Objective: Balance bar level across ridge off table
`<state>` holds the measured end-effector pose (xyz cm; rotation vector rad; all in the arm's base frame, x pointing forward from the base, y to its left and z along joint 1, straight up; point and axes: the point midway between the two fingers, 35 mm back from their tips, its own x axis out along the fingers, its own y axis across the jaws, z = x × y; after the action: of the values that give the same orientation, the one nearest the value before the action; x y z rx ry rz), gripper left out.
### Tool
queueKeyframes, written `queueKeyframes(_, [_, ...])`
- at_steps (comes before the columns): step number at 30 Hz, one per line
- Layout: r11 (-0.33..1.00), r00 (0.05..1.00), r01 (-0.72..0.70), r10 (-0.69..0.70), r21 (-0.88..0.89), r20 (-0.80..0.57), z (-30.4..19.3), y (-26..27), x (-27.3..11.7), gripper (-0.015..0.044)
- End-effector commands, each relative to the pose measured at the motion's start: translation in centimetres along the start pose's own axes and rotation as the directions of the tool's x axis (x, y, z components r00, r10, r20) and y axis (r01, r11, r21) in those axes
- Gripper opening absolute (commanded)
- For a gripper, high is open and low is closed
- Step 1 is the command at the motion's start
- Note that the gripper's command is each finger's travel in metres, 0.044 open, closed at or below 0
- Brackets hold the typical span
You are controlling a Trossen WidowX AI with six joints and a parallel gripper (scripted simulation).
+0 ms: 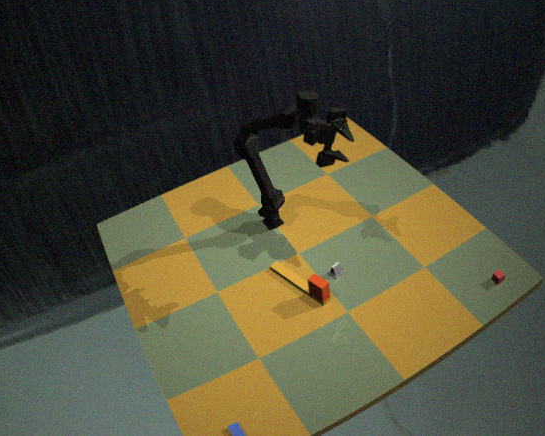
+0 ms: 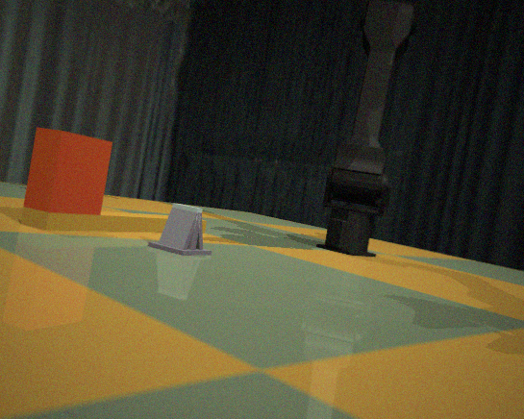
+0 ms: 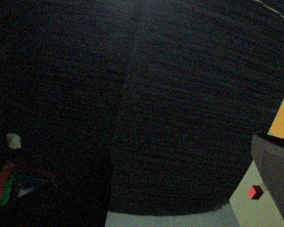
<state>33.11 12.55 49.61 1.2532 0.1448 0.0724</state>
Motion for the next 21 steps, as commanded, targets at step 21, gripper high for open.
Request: queueKeyframes(21, [0.637, 0.757, 0.558, -0.653, 0.531, -0.012, 4.4, -18.6, 6.2, 0.0315])
